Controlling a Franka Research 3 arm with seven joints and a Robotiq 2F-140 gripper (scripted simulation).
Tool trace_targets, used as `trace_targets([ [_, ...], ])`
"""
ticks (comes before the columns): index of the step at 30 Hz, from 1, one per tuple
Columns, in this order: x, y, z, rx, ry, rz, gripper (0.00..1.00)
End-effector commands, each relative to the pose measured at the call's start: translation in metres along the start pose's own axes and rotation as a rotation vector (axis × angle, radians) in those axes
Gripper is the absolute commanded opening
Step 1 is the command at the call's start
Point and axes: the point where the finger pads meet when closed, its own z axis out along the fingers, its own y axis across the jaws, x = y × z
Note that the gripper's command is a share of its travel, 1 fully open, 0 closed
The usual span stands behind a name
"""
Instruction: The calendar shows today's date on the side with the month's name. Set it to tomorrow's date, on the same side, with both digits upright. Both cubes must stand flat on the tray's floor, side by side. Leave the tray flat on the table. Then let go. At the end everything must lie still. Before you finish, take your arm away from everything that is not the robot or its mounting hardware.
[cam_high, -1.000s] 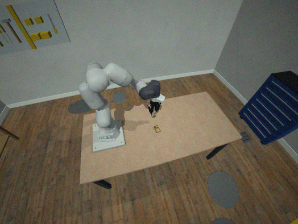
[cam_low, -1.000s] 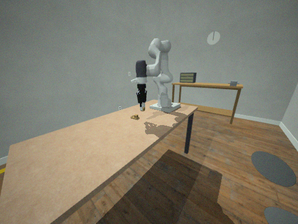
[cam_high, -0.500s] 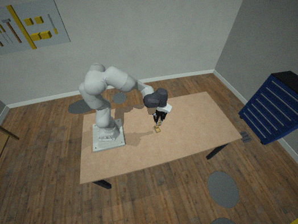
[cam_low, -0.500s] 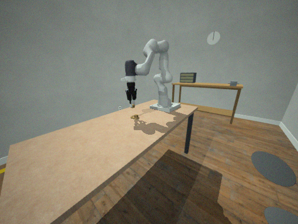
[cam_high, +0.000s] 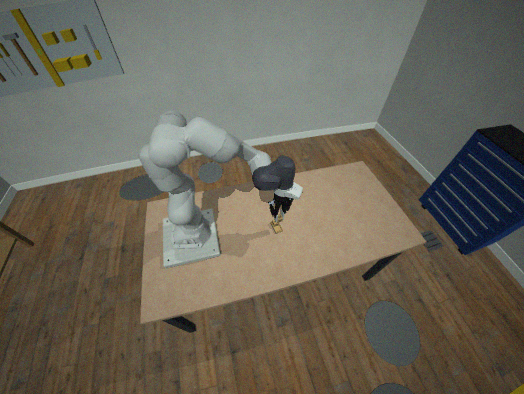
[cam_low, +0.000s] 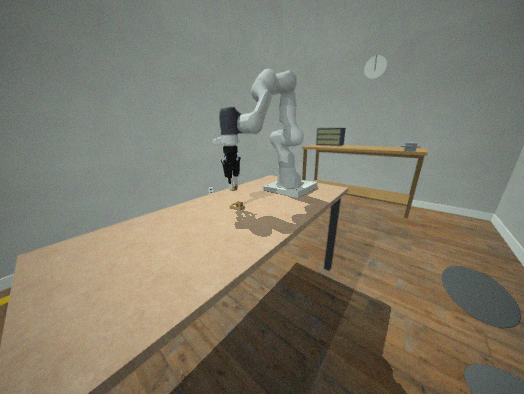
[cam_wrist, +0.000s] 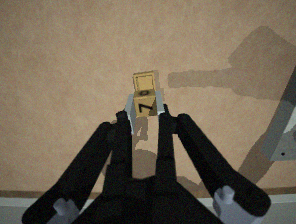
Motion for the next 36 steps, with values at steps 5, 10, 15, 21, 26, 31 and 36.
trace_targets([
  [5, -0.001, -0.001, 0.019, 0.002, -0.003, -0.020, 0.17],
  [10, -0.001, -0.001, 0.029, 0.002, -0.003, -0.020, 0.17],
  [15, -0.001, -0.002, 0.045, 0.002, -0.003, -0.020, 0.17],
  [21, -0.001, -0.002, 0.056, 0.002, -0.003, -0.020, 0.17],
  [26, -0.001, -0.002, 0.059, 0.002, -0.003, -0.020, 0.17],
  [31, -0.001, -0.002, 0.059, 0.002, -0.003, -0.020, 0.17],
  [36, -0.001, -0.002, 0.059, 0.002, -0.003, -0.020, 0.17],
])
